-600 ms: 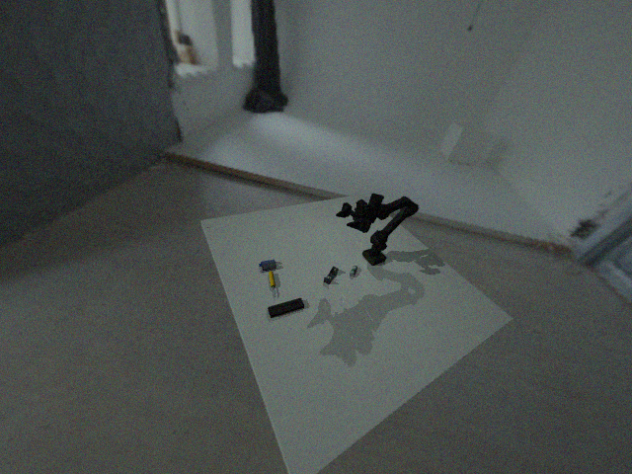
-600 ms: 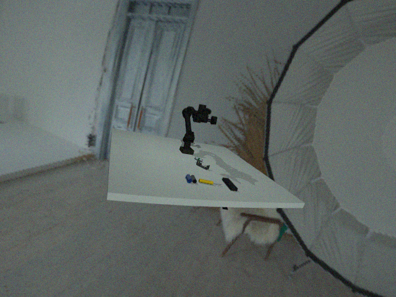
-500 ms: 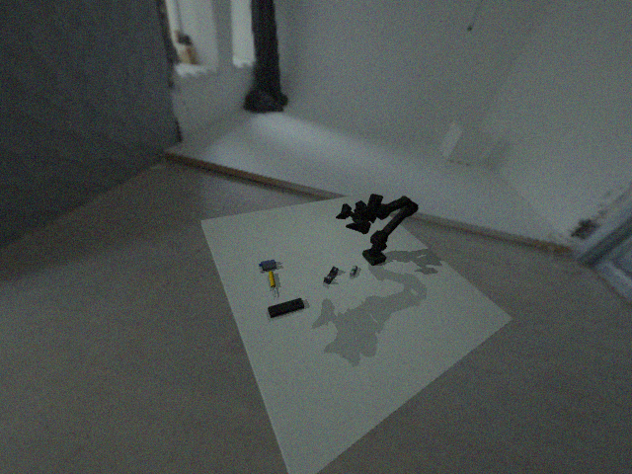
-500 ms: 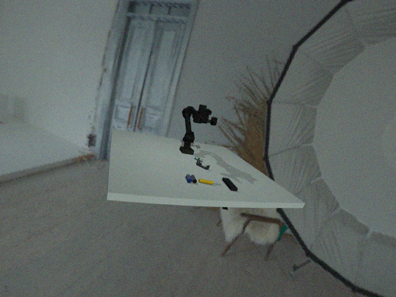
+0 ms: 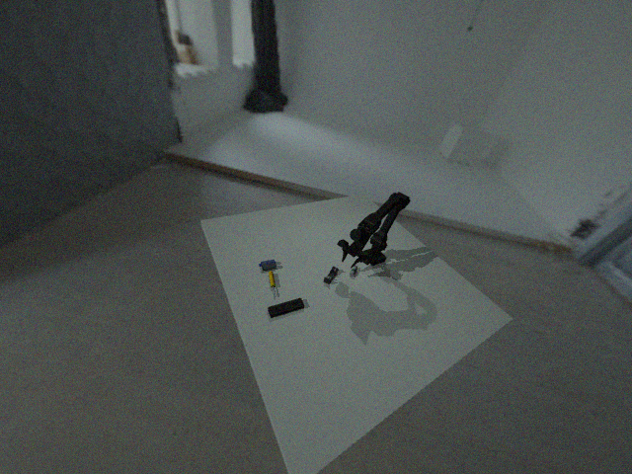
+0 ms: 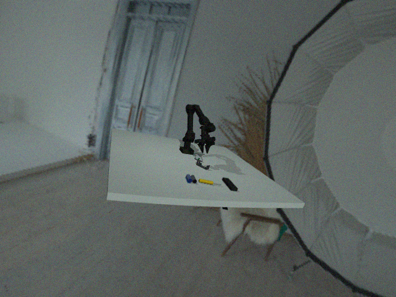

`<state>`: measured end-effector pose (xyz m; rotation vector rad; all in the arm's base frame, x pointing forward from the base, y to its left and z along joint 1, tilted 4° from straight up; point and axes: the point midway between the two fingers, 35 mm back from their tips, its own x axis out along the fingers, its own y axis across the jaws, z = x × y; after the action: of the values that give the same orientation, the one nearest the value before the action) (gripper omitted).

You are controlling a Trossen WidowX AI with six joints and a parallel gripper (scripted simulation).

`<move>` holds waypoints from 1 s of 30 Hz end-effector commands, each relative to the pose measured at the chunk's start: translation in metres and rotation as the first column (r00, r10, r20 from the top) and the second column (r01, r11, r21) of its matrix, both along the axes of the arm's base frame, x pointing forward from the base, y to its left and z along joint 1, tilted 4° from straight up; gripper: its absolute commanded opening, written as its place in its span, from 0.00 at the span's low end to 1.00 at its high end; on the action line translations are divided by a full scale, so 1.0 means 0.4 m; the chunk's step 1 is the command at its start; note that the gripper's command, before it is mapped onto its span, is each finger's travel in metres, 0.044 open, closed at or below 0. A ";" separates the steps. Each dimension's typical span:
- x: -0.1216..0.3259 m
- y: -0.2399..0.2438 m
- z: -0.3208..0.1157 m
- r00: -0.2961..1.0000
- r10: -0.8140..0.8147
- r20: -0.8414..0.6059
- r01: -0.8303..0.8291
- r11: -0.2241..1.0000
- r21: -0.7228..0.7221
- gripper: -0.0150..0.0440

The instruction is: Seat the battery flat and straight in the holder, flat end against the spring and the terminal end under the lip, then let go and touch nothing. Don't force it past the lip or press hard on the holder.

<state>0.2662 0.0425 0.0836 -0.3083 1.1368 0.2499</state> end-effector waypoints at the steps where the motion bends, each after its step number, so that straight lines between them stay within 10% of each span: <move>1: -0.160 0.008 -0.092 0.898 0.131 -0.421 -0.182 0.980 -0.083 0.68; 30: -0.158 0.005 -0.168 0.896 0.132 -0.423 -0.184 0.979 -0.083 0.68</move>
<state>0.2042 0.0458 0.0224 -0.4662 1.5518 0.4059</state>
